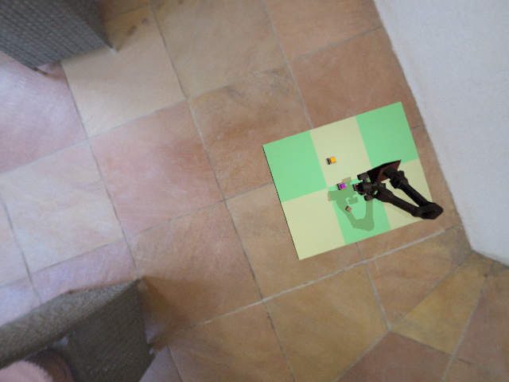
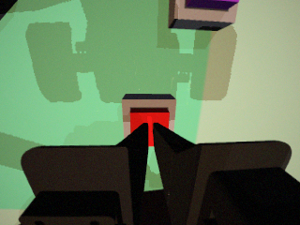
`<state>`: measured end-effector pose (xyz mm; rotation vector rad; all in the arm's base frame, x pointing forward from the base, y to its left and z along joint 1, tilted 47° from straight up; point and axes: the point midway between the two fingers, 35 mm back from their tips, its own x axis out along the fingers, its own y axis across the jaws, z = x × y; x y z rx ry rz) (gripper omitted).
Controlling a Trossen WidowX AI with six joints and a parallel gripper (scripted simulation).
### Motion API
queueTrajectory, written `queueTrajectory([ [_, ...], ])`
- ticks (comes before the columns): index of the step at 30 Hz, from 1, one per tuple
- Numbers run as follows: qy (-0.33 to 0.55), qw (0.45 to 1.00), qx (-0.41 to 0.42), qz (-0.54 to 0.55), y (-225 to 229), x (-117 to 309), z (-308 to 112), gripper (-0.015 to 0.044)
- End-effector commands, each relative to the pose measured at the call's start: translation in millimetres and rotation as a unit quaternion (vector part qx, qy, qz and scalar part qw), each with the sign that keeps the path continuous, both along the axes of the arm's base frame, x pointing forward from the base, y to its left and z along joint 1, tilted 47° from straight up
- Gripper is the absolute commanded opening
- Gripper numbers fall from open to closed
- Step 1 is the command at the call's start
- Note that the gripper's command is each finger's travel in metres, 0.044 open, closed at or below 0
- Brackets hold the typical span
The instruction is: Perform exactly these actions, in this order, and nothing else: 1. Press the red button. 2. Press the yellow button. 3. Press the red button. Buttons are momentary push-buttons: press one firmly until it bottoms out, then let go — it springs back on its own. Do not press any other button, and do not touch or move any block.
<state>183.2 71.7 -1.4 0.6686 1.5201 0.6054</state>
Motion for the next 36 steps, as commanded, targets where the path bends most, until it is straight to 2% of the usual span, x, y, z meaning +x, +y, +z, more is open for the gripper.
queueTrajectory([
  [1,0.005,1.0,0.003,0.0,5,-2,-4,0.002],
  [21,0.001,1.0,0.001,0.0,4,-1,-4,0.002],
  [25,0.005,1.0,0.002,0.0,-18,-1,17,0.002],
  [30,0.005,1.0,0.001,-0.002,-26,0,24,0.002],
  [36,0.006,1.0,0.001,0.0,-65,1,61,0.002],
])
